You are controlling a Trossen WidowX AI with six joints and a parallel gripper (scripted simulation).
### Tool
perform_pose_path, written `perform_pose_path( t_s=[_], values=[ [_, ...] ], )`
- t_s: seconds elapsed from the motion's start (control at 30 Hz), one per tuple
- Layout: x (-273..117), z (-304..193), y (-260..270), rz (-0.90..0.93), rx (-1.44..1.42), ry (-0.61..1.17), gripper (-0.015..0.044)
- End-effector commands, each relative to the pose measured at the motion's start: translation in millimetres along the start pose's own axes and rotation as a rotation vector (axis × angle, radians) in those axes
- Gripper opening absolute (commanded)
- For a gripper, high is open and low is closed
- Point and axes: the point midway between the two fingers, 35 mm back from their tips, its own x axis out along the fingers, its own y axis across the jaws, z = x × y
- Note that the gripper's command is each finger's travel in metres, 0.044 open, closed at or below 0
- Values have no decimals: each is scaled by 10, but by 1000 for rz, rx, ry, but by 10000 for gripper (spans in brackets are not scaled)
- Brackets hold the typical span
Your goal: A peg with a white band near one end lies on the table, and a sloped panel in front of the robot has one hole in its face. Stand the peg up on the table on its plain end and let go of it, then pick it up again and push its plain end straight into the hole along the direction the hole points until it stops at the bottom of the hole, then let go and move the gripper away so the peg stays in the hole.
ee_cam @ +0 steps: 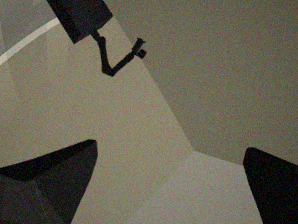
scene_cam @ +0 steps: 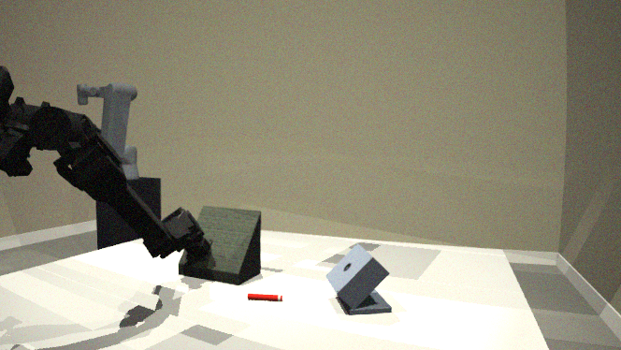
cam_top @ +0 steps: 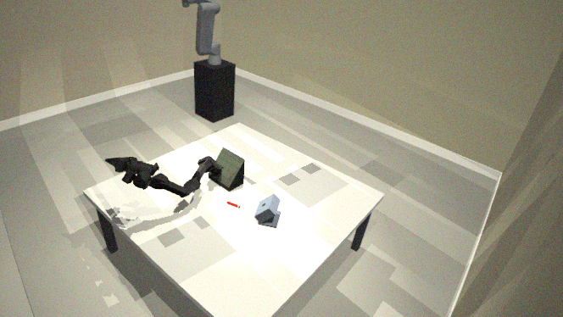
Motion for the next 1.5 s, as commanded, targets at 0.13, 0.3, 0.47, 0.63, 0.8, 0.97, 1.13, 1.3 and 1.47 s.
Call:
perform_pose_path(
  t_s=[0.13, 0.3, 0.47, 0.63, 0.8, 0.97, 1.13, 1.3, 1.47],
  values=[
    [29, -108, 14, -18, -23, 70, 440],
    [138, -396, 121, -9, 1, 186, 440],
    [204, -731, 254, 2, 56, 325, 440],
    [218, -1072, 386, 7, 108, 467, 440],
    [213, -1485, 542, 14, 154, 613, 440],
    [139, -1891, 687, 12, 197, 762, 440],
    [-12, -2316, 843, 4, 250, 922, 440],
    [-236, -2711, 984, -14, 299, 1083, 440],
    [-452, -2985, 1056, -32, 301, 1204, 440]
  ],
)
